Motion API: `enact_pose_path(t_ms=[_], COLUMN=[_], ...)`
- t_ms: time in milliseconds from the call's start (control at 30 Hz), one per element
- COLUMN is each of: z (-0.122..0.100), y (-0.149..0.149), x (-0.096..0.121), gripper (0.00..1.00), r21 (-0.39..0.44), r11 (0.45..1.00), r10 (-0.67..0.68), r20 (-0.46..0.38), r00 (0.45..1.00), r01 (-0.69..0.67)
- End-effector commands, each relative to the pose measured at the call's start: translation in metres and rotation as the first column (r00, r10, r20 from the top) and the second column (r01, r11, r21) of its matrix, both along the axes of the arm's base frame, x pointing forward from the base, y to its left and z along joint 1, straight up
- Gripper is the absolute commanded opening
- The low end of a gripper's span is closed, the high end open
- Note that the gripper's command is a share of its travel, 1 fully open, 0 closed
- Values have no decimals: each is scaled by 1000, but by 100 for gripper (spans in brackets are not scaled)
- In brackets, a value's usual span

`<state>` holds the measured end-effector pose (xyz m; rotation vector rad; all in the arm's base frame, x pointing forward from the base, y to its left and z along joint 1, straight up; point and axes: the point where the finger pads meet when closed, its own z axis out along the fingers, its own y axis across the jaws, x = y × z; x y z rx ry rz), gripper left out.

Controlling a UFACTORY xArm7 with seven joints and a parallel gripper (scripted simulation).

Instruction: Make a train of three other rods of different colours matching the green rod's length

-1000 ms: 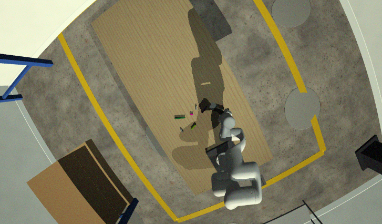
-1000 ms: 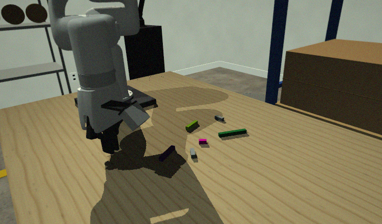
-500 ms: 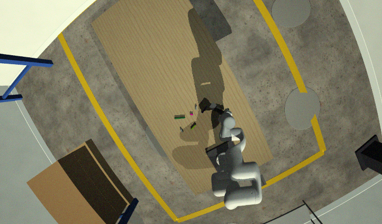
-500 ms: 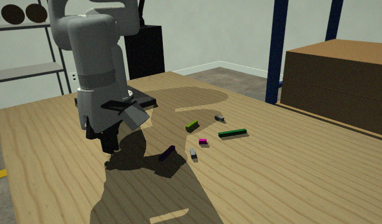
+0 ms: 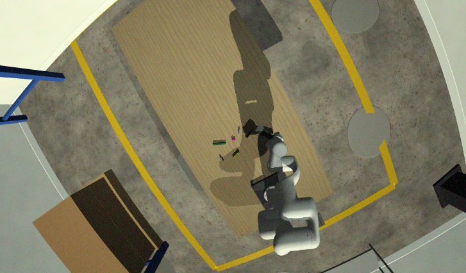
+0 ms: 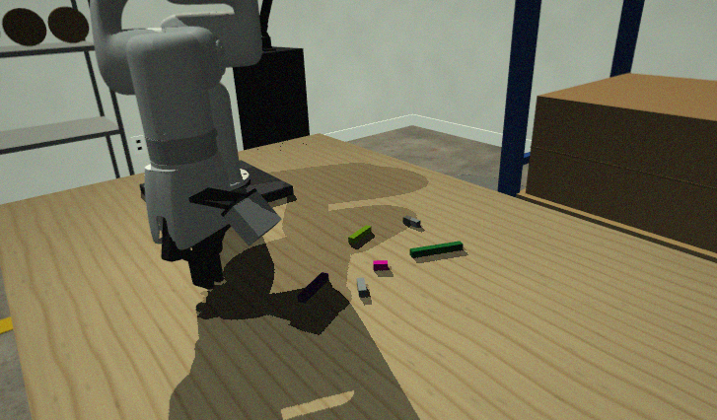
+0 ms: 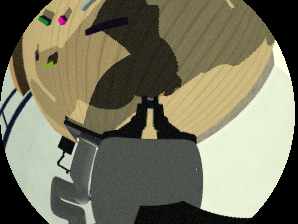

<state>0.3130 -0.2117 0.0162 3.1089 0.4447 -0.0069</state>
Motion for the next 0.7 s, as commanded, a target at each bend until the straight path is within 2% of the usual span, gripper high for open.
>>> enact_pose_path(t_ms=[0, 667], z=[1, -8], y=[-1, -1], x=[1, 1], gripper=[4, 4], r21=[-2, -2], r11=[1000, 1000], r10=[0, 0], r20=[3, 3], r00=[1000, 1000], r01=[0, 0])
